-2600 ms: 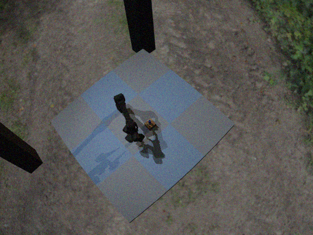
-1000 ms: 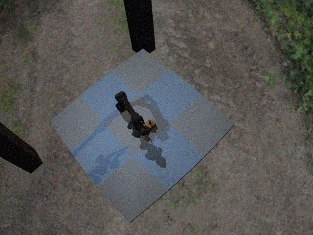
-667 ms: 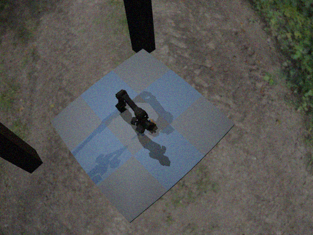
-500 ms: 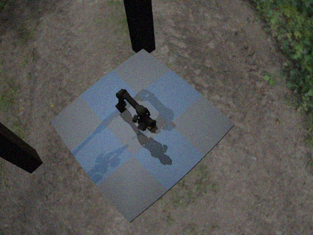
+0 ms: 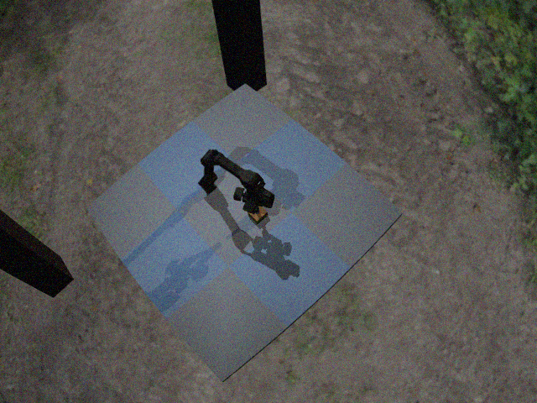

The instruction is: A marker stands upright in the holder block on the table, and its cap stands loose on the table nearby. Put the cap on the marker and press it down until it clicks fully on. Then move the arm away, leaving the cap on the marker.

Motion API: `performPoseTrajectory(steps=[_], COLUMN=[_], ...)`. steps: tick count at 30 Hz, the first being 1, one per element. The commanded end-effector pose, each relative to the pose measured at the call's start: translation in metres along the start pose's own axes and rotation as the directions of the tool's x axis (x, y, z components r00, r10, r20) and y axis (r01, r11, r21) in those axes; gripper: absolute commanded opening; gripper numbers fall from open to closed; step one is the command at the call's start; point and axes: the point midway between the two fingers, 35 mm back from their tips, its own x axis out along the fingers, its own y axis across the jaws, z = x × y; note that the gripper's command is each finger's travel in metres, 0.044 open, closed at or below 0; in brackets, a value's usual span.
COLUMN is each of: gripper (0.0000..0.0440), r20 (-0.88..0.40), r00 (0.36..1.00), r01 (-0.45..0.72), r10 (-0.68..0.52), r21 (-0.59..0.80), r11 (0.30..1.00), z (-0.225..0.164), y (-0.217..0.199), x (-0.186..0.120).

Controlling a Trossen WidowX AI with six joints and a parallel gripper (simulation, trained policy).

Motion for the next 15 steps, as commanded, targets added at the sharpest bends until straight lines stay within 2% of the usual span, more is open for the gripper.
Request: performPoseTrajectory(steps=[1,15], gripper=[0.0,0.0], r20=[0.0,-0.015], r00=[1.0,0.999], r01=[-0.005,0.042], r10=[0.005,-0.042], r21=[0.004,0.008], r11=[1.0,0.999], z=[-0.005,-0.01], y=[0.003,0.004], x=[-0.002,0.019])
